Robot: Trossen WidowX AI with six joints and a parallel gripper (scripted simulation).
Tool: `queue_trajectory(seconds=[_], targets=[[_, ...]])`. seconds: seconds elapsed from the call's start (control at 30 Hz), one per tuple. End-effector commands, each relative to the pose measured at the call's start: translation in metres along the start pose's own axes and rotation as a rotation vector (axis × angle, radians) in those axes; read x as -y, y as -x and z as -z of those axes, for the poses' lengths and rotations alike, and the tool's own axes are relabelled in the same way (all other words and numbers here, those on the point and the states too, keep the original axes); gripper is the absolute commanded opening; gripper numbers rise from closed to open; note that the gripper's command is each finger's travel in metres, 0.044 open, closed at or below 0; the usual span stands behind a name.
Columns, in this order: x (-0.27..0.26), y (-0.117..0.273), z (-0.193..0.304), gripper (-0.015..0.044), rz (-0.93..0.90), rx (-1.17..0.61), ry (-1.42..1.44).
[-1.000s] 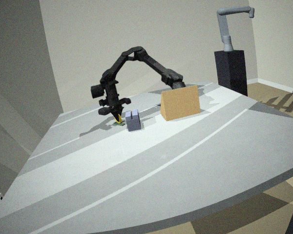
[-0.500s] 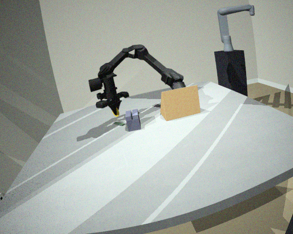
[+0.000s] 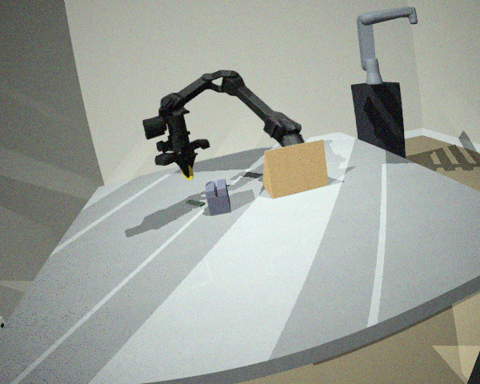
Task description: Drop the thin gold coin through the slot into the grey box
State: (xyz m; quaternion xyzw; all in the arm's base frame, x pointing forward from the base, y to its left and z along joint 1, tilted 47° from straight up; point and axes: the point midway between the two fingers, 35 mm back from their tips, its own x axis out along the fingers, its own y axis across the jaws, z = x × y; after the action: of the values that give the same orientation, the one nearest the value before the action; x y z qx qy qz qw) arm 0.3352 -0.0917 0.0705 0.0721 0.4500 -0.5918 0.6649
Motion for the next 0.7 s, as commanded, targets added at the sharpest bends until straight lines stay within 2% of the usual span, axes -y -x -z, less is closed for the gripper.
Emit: queue_trajectory(seconds=[0.0, 0.13, 0.67], targets=[[-0.0001, 0.0102, -0.0003, 0.0, -0.006, -0.001, -0.007], [0.0002, 0.0106, 0.0, 0.0, -0.006, -0.001, -0.058], [0.0028, 0.011, 0.0031, 0.0, -0.006, -0.002, -0.608]])
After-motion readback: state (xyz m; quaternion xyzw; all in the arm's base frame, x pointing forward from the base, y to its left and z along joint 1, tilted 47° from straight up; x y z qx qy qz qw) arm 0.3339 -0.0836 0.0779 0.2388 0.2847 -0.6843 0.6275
